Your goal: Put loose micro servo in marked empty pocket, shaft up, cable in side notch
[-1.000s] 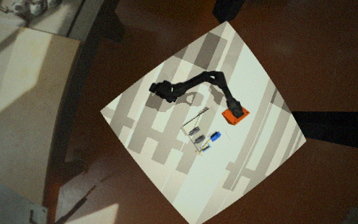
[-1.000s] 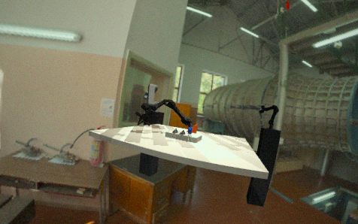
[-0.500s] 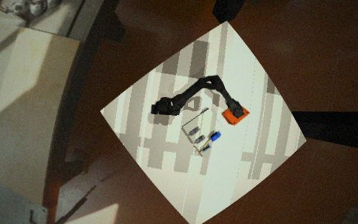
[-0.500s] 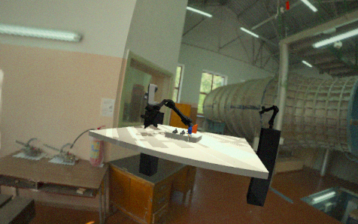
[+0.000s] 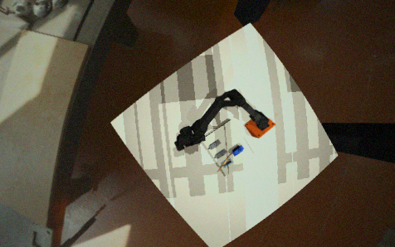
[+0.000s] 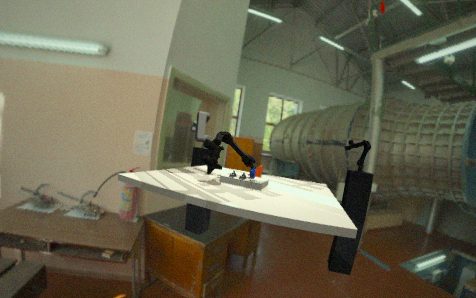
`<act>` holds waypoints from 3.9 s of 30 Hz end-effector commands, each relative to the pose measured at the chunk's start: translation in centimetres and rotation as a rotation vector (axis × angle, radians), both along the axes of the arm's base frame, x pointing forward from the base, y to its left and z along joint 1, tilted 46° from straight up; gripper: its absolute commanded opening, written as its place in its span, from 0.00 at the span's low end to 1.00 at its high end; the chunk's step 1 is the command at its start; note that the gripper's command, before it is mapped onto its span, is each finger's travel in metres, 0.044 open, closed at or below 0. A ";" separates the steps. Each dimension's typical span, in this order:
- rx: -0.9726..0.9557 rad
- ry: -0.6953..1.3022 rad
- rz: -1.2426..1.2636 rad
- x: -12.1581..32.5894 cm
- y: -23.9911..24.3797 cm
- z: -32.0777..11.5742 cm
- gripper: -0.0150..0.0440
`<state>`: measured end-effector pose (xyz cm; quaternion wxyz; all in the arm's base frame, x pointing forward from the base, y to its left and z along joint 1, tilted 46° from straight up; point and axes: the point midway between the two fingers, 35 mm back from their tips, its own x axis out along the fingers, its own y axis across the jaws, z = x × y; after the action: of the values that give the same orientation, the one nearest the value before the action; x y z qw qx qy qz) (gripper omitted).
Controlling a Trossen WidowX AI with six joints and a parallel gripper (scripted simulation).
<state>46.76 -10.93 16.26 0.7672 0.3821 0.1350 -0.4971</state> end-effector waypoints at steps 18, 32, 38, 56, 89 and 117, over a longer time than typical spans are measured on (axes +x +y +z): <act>-0.103 0.589 0.414 -3.7 12.6 -11.0 0.25; -0.231 0.967 0.677 -9.2 18.9 -16.2 0.25; -0.301 1.131 0.782 -11.9 21.0 -17.8 0.25; -0.457 1.443 0.959 -17.4 23.7 -20.1 0.25; -0.459 1.443 0.958 -17.0 20.5 -22.8 0.25; -0.459 1.444 0.959 -16.8 17.3 -19.5 0.25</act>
<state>30.08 7.04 -3.53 0.6804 -0.2813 0.6266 -0.2557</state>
